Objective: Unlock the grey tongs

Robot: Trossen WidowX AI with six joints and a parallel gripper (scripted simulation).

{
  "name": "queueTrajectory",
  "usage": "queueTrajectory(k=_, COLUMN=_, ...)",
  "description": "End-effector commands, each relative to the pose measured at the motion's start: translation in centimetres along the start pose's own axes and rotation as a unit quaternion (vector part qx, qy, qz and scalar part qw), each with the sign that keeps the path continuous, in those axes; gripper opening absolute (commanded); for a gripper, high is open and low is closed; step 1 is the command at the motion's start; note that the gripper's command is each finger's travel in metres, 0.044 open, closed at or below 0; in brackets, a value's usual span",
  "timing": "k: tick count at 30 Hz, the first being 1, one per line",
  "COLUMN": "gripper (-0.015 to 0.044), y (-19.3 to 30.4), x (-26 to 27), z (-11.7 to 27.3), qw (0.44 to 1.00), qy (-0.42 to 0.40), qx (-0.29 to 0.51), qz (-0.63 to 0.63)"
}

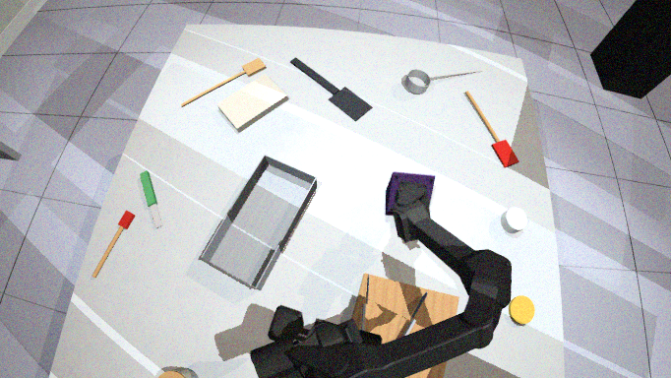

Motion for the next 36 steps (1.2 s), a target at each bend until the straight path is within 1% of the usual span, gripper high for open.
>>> queueTrajectory(k=1, gripper=0.0440, y=0.7, x=-1.9, z=2.3, qw=1.000, qy=0.014, qx=-0.026, qz=-0.004)
queueTrajectory(k=3, gripper=0.0440, y=1.1, x=-2.5, z=3.2, qw=0.999, qy=0.022, qx=-0.037, qz=-0.006)
queueTrajectory(k=7, gripper=0.0440, y=1.2, x=-2.5, z=3.5, qw=0.999, qy=0.028, qx=-0.040, qz=-0.007)
queueTrajectory(k=14, gripper=0.0440, y=1.7, x=-0.7, z=6.5, qw=0.993, qy=0.107, qx=-0.057, qz=-0.011)
queueTrajectory(k=36, gripper=0.0440, y=1.7, x=-0.7, z=6.5, qw=0.993, qy=0.107, qx=-0.057, qz=-0.011)
Point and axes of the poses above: the point midway between the two fingers, 35 mm back from their tips, its own z axis back along the fingers, its own x axis across the jaws, y = z × x, the point moved 7 cm from there along z, back along the fingers, and after that the axes turned 7 degrees about z, right-handed, at the moved point
